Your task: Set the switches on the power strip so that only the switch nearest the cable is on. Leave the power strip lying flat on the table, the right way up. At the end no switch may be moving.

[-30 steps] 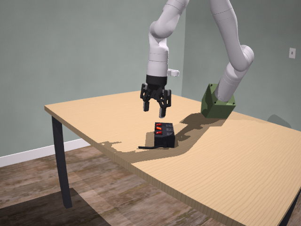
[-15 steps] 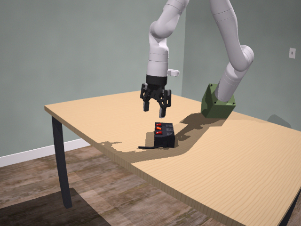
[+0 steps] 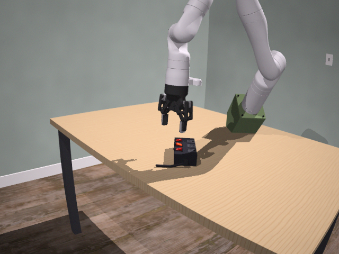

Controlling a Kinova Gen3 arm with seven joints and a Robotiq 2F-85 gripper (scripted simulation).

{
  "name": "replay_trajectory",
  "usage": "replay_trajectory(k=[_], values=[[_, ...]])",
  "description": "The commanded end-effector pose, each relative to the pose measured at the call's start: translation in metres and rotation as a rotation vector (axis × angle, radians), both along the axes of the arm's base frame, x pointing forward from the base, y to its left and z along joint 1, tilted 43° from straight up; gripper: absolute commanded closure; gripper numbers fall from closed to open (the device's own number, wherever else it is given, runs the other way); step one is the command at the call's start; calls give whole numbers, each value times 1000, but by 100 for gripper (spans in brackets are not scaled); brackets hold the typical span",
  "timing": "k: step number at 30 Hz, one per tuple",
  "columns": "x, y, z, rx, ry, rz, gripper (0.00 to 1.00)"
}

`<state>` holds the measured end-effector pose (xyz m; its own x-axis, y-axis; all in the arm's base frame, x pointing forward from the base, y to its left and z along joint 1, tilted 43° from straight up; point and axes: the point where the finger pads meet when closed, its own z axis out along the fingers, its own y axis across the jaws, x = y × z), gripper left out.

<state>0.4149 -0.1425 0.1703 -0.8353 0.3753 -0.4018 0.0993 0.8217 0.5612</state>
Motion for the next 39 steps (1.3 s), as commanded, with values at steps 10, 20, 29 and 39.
replay_trajectory(k=[10, 20, 29, 39], values=[[-56, -25, 28, -24, -10, 69, 0], [-59, -26, 30, -25, -10, 73, 0], [-59, -26, 30, -25, -10, 73, 0], [-59, -26, 29, -24, -9, 71, 0]])
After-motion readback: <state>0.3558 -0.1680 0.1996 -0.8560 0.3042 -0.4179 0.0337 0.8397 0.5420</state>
